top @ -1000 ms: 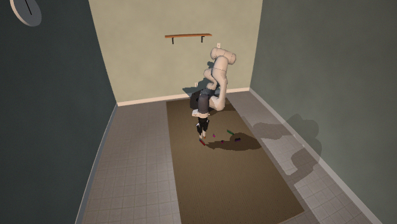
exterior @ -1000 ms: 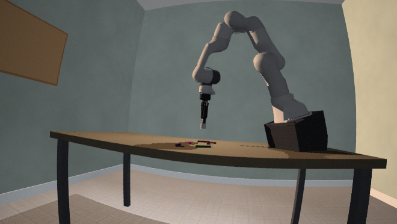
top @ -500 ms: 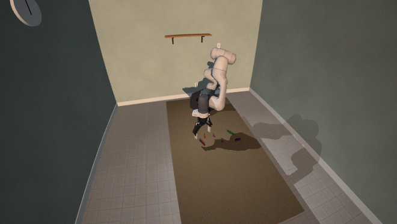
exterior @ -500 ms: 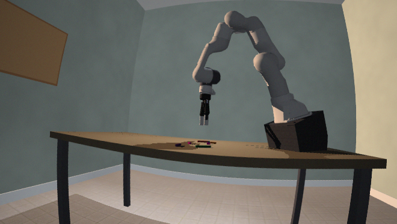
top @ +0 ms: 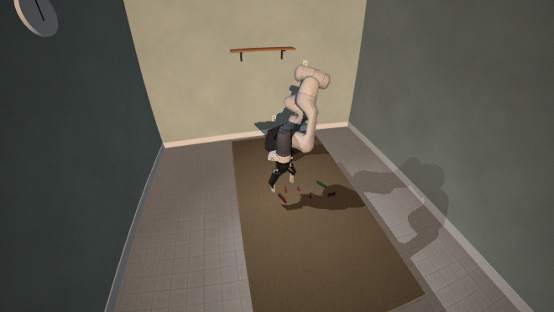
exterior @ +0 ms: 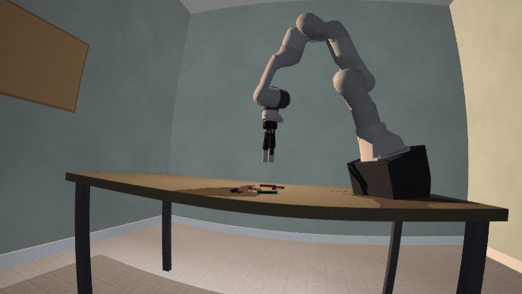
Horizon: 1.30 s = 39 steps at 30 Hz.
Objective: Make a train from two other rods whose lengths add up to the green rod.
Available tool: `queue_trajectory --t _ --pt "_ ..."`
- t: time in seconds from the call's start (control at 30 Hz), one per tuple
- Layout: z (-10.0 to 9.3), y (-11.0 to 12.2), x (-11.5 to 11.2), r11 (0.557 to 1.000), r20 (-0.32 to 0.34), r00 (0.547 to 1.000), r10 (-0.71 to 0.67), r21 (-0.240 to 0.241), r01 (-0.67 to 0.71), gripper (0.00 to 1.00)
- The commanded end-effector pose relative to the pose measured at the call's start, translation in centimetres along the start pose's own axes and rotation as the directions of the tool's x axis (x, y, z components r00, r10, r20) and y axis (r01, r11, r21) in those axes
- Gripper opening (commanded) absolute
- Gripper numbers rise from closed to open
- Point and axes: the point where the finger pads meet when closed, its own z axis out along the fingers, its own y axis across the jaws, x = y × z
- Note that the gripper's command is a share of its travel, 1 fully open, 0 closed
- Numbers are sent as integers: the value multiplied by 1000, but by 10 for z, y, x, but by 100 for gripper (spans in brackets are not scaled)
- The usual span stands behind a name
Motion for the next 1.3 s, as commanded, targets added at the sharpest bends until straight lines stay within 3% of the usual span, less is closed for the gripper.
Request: queue_trajectory --t 0.0,0.5,1.27 --pt "-4 2 2 1000 -5 1000 9 -9 -9 100" --pt "-61 2 2 1000 -5 1000 9 -9 -9 100" --pt "-64 2 2 1000 -5 1000 9 -9 -9 100"
